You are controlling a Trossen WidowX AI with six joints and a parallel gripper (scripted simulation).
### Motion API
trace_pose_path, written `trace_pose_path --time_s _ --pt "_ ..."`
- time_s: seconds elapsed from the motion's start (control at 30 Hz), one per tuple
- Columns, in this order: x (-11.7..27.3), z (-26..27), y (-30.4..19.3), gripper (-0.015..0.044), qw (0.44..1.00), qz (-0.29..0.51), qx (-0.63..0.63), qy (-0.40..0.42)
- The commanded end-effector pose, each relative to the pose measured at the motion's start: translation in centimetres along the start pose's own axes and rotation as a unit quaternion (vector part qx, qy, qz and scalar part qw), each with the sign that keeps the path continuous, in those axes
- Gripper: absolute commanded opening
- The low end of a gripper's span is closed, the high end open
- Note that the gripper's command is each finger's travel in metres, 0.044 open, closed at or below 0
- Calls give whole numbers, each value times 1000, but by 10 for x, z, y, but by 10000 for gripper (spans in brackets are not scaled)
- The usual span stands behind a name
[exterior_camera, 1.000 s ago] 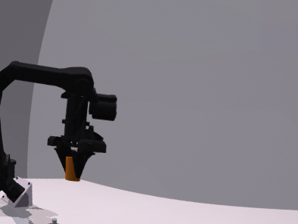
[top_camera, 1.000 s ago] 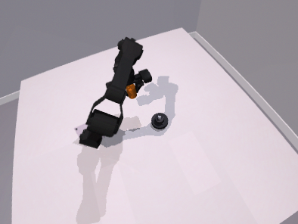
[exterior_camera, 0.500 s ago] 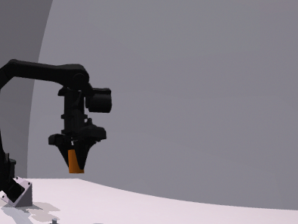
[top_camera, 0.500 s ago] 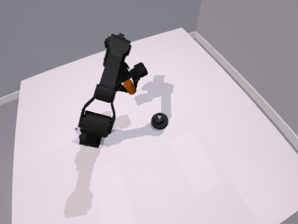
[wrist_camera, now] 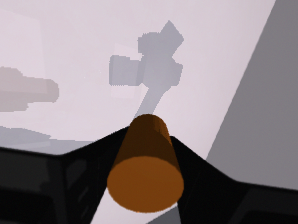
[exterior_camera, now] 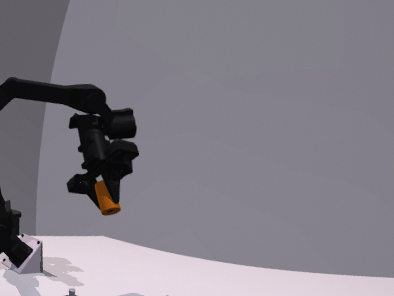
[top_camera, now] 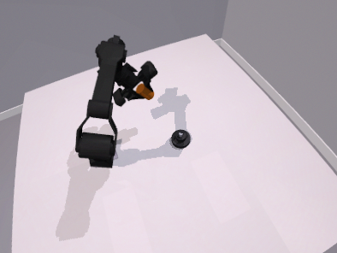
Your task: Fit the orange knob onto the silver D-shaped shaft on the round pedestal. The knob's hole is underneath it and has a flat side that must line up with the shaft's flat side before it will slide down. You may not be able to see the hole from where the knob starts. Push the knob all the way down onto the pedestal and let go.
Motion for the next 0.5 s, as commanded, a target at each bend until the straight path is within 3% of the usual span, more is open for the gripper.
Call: trace_pose_path --time_s 0.0,0.47 --pt "10 2 3 0 999 10 -6 -48" --pt "30 8 18 0 980 49 -6 -194"
Point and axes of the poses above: the point midway between the two fingers, 35 mm back from their tips, its own x axis back along the fingers, its own z axis across the jaws, y = z × x, the point moved 8 cm from there along x, back along the fingers, and after that the axes turned 15 degrees about x, right-handed, at the moved point
